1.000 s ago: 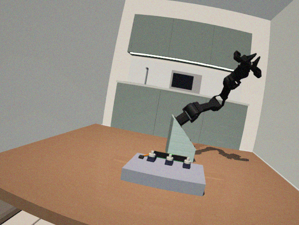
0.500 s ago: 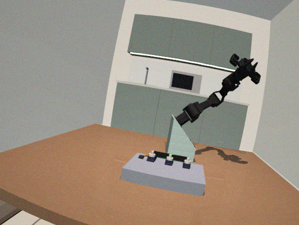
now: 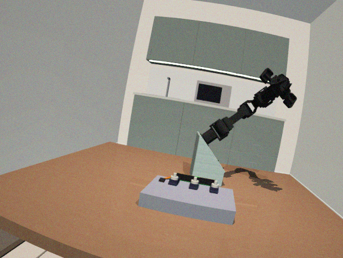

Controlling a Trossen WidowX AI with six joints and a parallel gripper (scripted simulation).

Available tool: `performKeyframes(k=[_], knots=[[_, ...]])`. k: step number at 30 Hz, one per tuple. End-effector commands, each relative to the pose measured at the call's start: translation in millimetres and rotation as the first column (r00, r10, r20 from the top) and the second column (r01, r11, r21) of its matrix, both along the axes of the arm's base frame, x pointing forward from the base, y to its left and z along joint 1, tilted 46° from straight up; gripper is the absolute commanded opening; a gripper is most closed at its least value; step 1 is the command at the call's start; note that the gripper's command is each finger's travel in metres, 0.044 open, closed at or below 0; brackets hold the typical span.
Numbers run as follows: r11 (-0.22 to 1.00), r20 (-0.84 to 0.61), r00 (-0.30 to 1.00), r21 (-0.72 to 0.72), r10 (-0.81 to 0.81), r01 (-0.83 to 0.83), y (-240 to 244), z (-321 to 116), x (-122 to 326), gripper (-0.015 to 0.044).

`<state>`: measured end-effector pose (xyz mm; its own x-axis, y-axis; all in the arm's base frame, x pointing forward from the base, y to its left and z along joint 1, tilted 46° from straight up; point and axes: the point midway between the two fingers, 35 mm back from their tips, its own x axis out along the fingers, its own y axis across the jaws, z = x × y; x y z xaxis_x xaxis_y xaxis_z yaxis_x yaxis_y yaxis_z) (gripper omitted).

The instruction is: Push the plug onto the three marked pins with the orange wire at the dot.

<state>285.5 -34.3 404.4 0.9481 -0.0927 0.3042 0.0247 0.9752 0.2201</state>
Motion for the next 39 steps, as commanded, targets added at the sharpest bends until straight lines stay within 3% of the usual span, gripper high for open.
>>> performKeyframes(k=[1,15,20,29,39], knots=[[0.999,-0.068,0.998,-0.044,0.005,-0.008,7.0,-20.0,9.3,0.0115],[0.975,-0.278,0.960,-0.207,0.024,-0.084,32.6,-79.4,34.0,0.0115],[0.965,-0.419,0.908,-0.225,0.027,-0.133,27.7,-109.3,61.2,0.0115],[0.949,-0.672,0.739,-0.197,0.052,-0.246,12.9,-180.6,104.2,0.0115],[0.933,-0.872,0.474,-0.058,0.126,-0.355,-7.4,-271.6,129.4,0.0115]])
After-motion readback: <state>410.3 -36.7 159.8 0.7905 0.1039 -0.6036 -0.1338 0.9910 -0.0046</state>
